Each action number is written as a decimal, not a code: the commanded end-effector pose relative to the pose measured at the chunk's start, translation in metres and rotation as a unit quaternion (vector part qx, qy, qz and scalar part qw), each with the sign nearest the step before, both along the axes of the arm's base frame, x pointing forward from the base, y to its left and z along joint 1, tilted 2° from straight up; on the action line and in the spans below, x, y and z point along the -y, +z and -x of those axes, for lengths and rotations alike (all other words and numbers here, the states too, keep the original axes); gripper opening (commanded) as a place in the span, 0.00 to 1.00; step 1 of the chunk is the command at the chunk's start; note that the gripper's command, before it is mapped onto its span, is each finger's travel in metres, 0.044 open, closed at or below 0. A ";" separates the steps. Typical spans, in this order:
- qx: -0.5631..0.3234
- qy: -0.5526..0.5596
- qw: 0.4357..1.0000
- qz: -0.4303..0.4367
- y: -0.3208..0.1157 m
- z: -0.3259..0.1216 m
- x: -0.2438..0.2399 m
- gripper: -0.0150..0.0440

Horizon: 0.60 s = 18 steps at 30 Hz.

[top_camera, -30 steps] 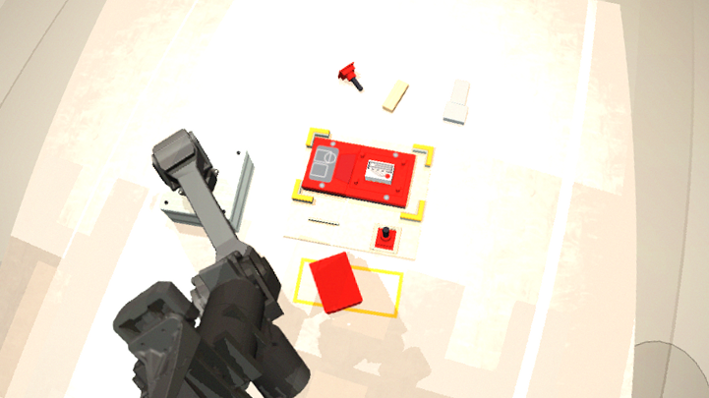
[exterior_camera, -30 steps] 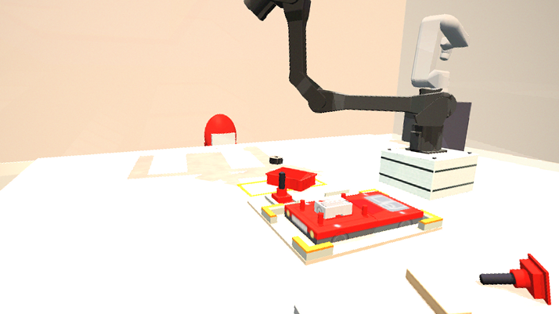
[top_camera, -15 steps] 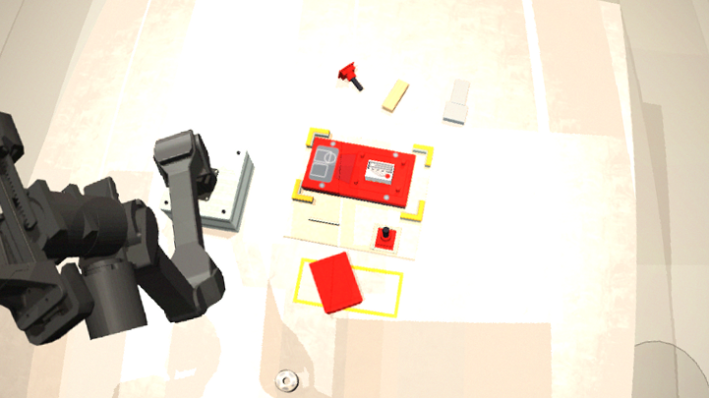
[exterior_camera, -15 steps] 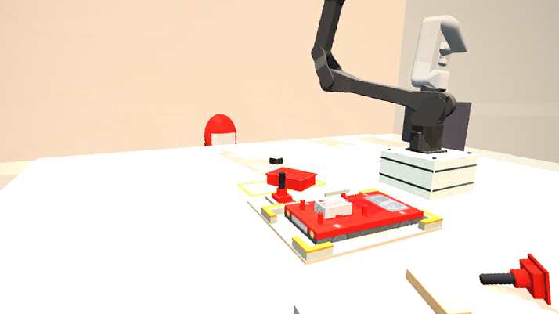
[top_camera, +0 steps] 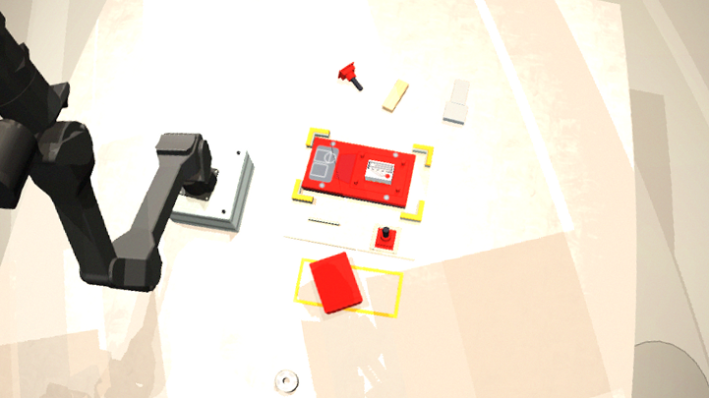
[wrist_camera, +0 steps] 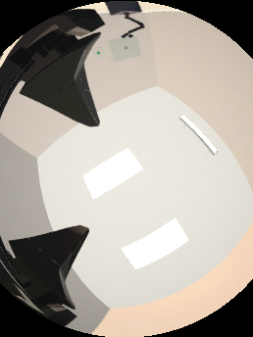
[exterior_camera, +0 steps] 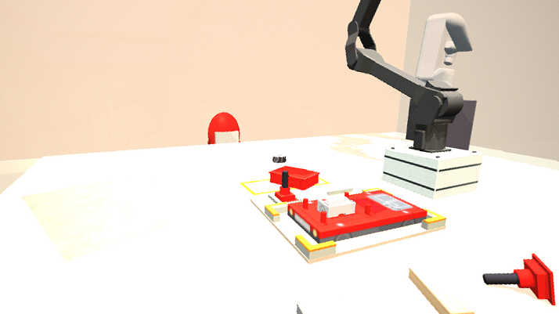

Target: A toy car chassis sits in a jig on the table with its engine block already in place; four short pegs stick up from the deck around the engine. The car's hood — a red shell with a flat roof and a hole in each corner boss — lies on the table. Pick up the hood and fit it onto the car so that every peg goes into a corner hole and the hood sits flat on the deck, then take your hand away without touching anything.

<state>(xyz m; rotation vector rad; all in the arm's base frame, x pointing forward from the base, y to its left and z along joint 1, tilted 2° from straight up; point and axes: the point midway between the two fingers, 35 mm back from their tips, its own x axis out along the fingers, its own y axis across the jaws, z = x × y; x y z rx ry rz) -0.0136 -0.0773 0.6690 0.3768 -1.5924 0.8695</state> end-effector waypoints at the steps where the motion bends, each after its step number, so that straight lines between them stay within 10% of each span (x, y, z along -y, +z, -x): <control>1: -0.015 -0.021 0.994 0.102 -0.005 0.011 -0.076 1.00; 18: -0.224 -0.132 0.889 0.377 -0.096 -0.092 -0.277 1.00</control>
